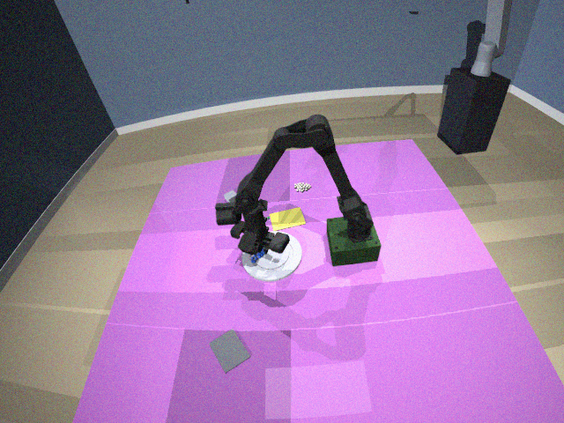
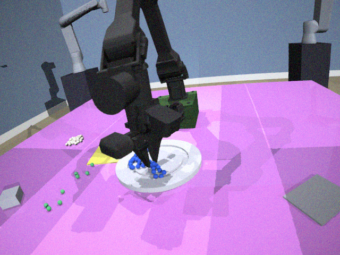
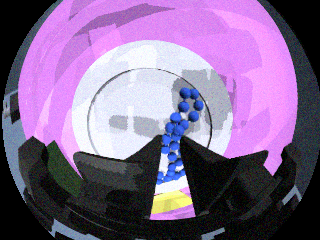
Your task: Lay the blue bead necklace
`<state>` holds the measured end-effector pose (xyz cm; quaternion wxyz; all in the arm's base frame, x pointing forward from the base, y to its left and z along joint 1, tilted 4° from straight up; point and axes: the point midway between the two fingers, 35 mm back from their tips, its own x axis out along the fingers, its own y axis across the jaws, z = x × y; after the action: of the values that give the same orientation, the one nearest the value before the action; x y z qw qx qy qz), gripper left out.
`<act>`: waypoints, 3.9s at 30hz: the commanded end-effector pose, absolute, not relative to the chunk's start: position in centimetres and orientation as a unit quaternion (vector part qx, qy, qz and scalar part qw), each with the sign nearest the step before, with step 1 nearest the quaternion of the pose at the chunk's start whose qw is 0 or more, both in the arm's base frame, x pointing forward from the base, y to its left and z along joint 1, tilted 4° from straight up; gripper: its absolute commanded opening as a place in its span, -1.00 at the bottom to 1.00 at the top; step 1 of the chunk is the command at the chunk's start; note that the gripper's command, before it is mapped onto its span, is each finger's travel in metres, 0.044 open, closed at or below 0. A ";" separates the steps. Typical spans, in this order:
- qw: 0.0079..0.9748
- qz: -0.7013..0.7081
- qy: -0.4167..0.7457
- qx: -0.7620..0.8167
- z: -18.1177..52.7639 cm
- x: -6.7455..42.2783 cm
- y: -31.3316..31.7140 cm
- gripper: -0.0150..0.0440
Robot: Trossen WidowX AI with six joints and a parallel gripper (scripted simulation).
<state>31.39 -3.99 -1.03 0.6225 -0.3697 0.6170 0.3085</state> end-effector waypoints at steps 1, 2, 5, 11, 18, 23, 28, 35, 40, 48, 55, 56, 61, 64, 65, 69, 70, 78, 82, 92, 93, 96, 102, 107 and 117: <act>0.623 0.308 0.617 -0.370 -1.0 31.4 -4.0 -0.34; 0.623 0.308 0.617 -0.370 -1.0 31.4 -4.0 -0.36; 0.623 0.308 0.617 -0.370 -1.0 31.4 -4.0 -0.43; 0.623 0.308 0.617 -0.370 -1.0 31.4 -4.0 -0.49; 0.623 0.308 0.617 -0.370 -0.8 31.4 -4.0 -0.49; 0.620 0.310 0.618 -0.371 0.3 31.3 -3.9 -0.49; 0.620 0.310 0.618 -0.371 0.4 31.3 -3.9 -0.49; 0.620 0.311 0.618 -0.371 0.3 30.6 -3.2 -0.49; 0.620 0.311 0.618 -0.371 0.2 30.6 -3.2 -0.49; 0.620 0.311 0.618 -0.371 -0.9 30.6 -3.2 -0.49; 0.622 0.311 0.614 -0.373 -0.6 30.8 -3.2 -0.40; 0.622 0.311 0.614 -0.373 -0.6 30.8 -3.2 -0.31; 0.622 0.311 0.614 -0.373 -0.6 30.8 -3.2 0.13; 0.622 0.311 0.614 -0.373 -0.6 30.8 -3.2 0.40; 0.622 0.311 0.614 -0.373 -0.6 30.8 -3.2 0.49; 0.621 0.311 0.616 -0.372 -0.2 30.7 -3.2 0.84; 0.620 0.311 0.617 -0.371 0.1 30.6 -3.2 0.93; 0.620 0.311 0.618 -0.371 0.3 30.6 -3.1 1.00; 0.620 0.311 0.618 -0.371 0.3 30.6 -3.1 1.00; 0.620 0.311 0.618 -0.371 0.3 30.6 -3.1 1.00; 0.620 0.311 0.618 -0.371 0.3 30.6 -3.1 1.00; 0.620 0.311 0.618 -0.371 0.3 30.6 -3.1 1.00; 0.620 0.311 0.618 -0.371 0.3 30.6 -3.1 1.00; 0.620 0.311 0.618 -0.371 0.3 30.6 -3.1 1.00; 0.620 0.311 0.618 -0.371 0.3 30.6 -3.1 1.00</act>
<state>30.65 -3.12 0.22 0.6196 -0.3716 0.6165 0.3129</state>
